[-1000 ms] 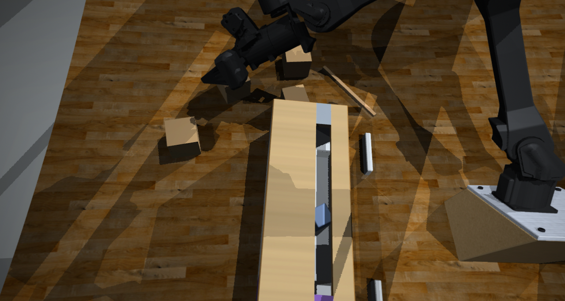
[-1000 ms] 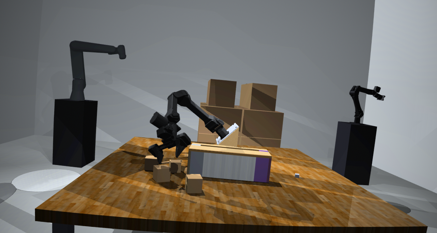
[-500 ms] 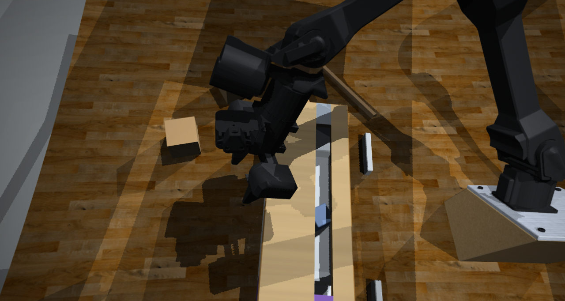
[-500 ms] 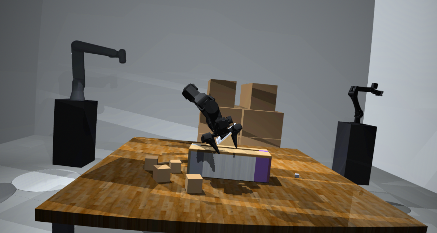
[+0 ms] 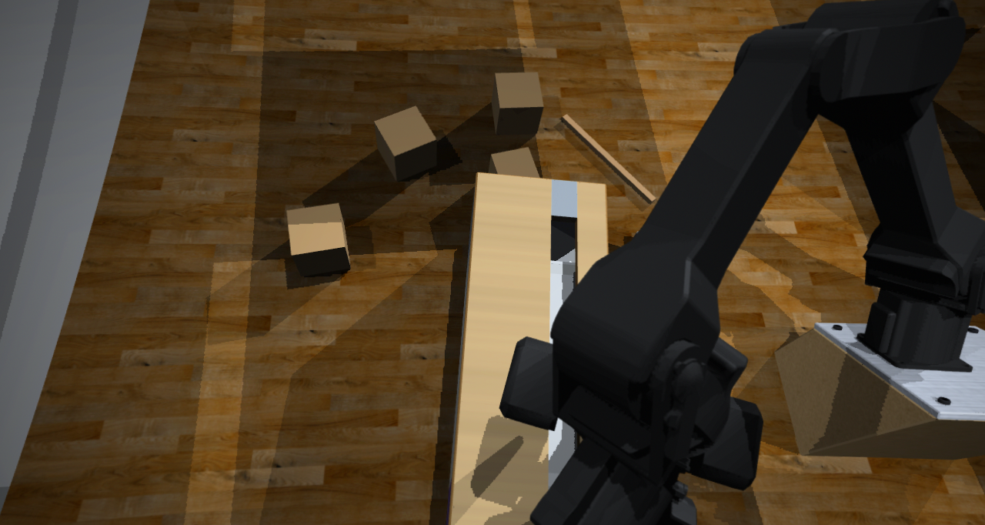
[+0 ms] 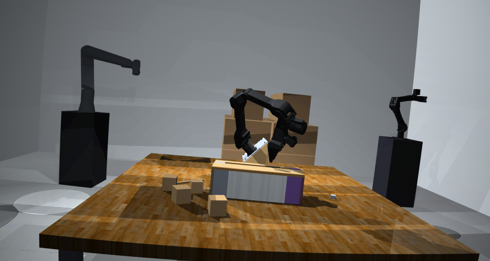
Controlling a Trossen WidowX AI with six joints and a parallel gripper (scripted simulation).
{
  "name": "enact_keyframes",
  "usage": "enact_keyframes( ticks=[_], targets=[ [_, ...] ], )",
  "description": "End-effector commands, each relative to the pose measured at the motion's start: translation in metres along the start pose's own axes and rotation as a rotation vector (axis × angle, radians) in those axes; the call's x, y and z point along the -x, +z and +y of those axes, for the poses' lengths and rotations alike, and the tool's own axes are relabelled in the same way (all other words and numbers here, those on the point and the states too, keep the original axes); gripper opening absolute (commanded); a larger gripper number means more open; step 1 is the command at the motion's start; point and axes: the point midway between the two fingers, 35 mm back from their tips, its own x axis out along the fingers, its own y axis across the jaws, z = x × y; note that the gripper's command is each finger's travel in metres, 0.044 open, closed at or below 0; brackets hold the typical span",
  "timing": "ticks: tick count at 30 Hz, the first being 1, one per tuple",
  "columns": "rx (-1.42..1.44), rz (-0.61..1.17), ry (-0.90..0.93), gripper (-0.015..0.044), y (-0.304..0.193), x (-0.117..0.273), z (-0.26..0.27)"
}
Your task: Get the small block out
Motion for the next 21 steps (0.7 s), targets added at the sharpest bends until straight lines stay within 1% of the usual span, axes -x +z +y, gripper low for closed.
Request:
enact_keyframes(
  ticks=[1,10,21],
  targets=[
    [0.206,0.148,-0.061,0.04,-0.002,0.006,0.016],
    [0.206,0.148,-0.061,0.04,-0.001,0.004,0.016],
    [0.206,0.147,-0.061,0.04,0.002,-0.013,0.015]
  ],
)
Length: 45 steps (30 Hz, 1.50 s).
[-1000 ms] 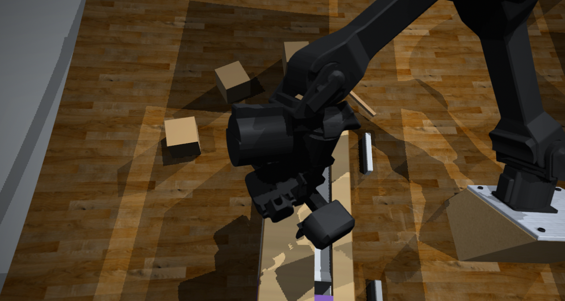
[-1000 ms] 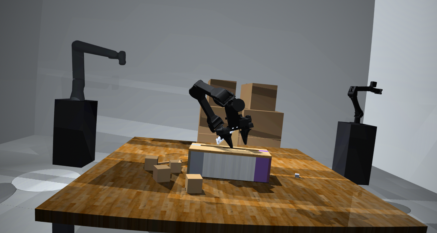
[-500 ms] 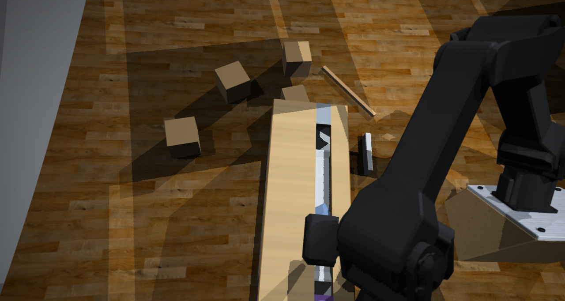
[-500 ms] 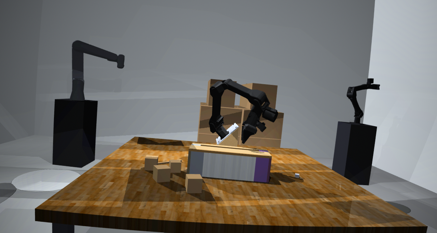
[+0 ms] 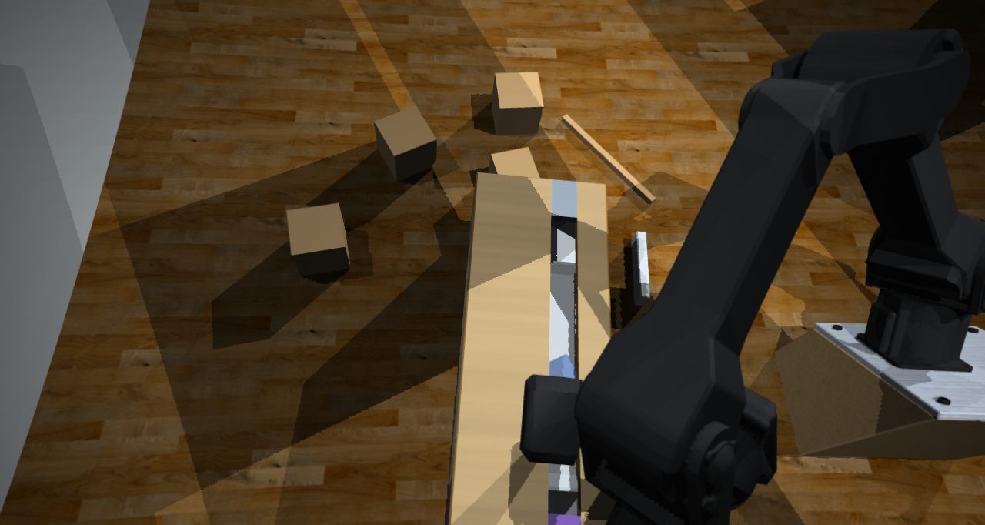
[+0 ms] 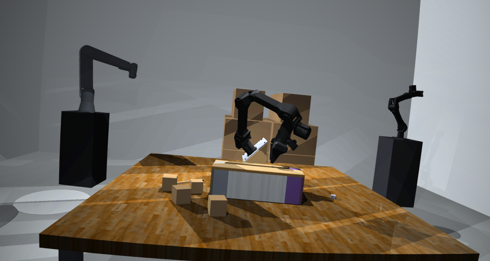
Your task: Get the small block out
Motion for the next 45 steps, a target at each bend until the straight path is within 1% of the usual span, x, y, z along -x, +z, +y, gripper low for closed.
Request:
enact_keyframes(
  ticks=[1,36,37,45],
  targets=[
    [0.009,0.005,-0.002,0.04,0.002,-0.007,0.001],
    [0.008,0.009,-0.002,0.04,0.014,-0.063,0.005],
    [-0.001,0.004,0.0,0.04,0.014,-0.058,0.004],
    [0.0,0.005,0.001,0.04,0.005,-0.062,0.004]
  ],
)
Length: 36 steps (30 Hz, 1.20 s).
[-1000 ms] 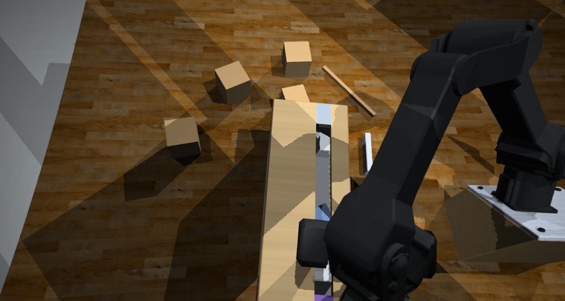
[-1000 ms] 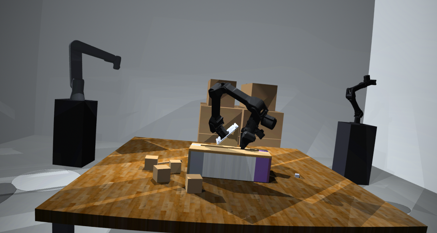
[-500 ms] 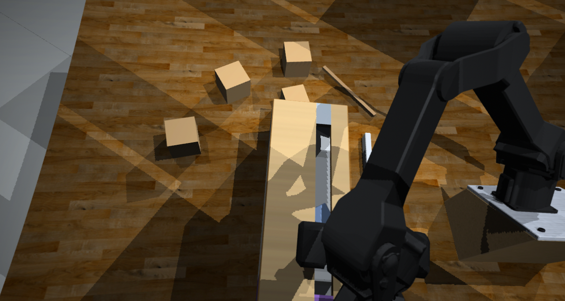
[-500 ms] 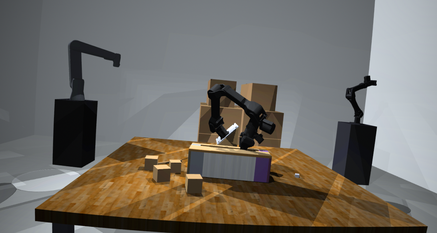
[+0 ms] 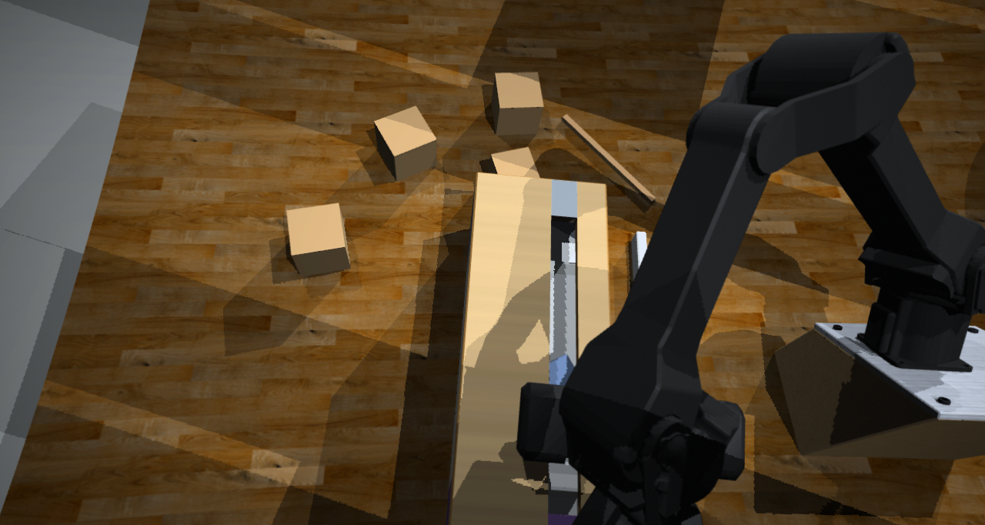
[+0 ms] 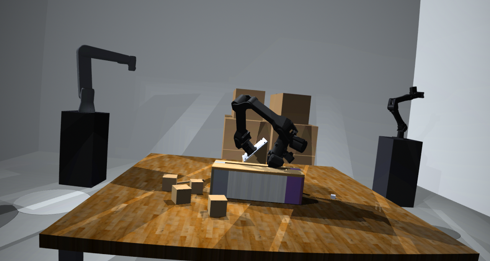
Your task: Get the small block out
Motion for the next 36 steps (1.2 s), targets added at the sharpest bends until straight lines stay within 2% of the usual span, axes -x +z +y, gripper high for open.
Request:
enact_keyframes(
  ticks=[1,14,21,36],
  targets=[
    [0.002,0.001,-0.002,0.04,-0.007,-0.002,0.0],
    [0.002,0.002,-0.002,0.04,-0.026,-0.009,-0.001],
    [0.002,0.001,-0.002,0.04,-0.015,-0.005,0.0],
    [0.002,0.002,-0.002,0.04,-0.025,-0.009,0.0]
  ],
)
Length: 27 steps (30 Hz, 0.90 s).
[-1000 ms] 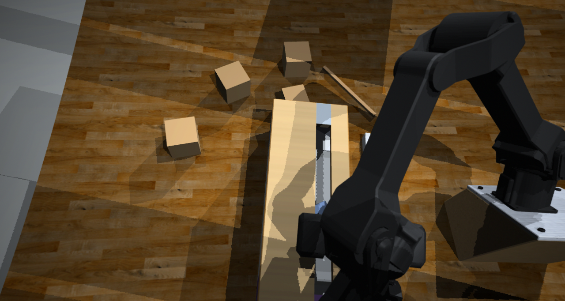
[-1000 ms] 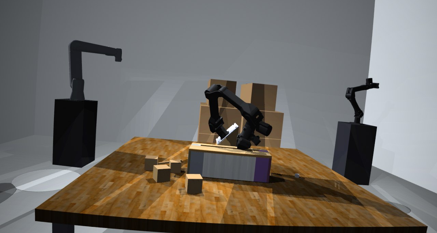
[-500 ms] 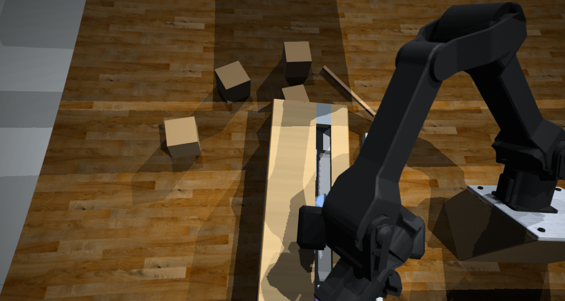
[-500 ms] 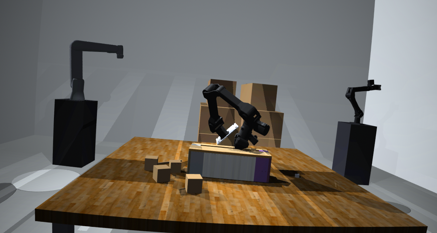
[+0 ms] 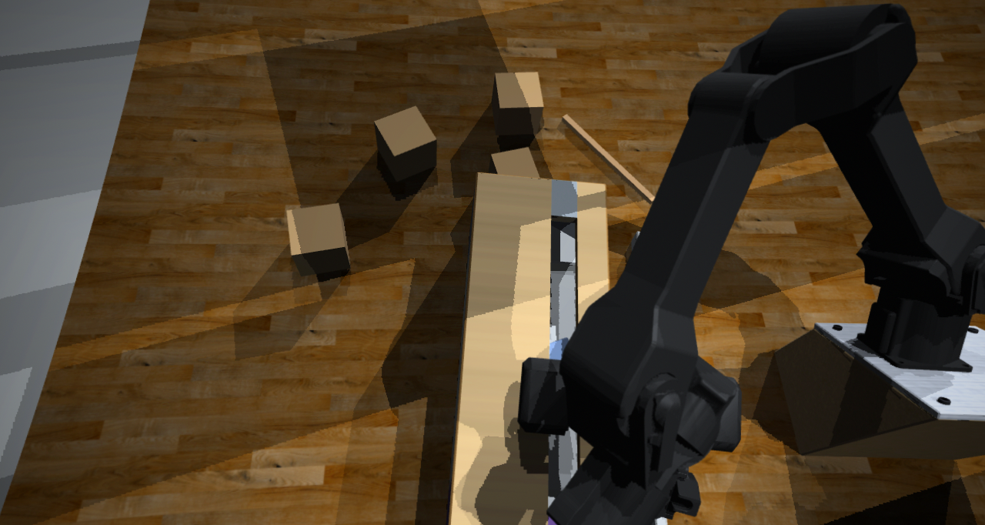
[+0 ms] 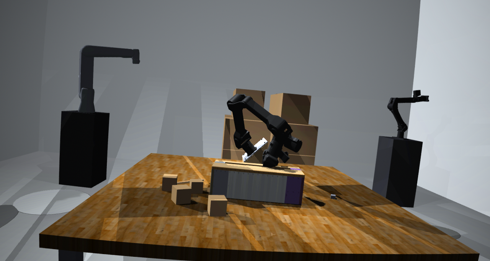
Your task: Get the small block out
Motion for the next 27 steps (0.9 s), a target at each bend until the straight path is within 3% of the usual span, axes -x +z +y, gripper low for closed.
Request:
enact_keyframes(
  ticks=[1,27],
  targets=[
    [0.003,0.001,-0.004,0.04,-0.005,-0.001,0.0],
    [0.003,0.001,-0.004,0.04,-0.011,-0.004,-0.001]
  ],
)
